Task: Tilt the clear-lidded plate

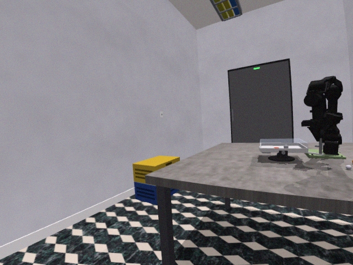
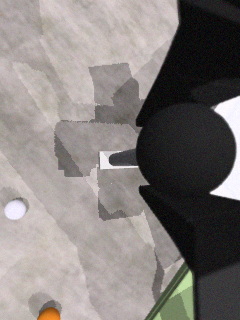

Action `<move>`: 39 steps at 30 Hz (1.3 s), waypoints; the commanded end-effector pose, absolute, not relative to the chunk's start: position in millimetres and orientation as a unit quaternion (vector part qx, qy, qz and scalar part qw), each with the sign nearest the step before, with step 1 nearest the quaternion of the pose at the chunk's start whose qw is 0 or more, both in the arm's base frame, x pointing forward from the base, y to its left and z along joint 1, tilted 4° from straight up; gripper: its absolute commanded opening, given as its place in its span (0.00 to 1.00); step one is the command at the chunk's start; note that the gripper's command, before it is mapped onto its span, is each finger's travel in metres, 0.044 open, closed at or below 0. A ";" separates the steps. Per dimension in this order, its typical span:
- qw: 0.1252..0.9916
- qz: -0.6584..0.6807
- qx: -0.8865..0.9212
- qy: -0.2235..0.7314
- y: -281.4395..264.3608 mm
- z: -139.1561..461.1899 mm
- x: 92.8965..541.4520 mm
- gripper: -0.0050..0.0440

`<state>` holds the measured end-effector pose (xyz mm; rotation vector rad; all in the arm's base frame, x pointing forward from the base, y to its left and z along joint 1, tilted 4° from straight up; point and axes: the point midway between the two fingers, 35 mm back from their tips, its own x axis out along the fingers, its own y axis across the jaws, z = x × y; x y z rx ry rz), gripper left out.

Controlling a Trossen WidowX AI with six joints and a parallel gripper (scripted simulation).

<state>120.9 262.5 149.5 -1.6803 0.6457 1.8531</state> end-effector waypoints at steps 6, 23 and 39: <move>0.277 0.690 -0.624 0.241 261.0 152.2 121.6 0.41; 0.277 0.691 -0.622 0.241 263.8 151.5 123.7 0.41; 0.278 0.692 -0.622 0.240 261.9 152.1 122.4 0.41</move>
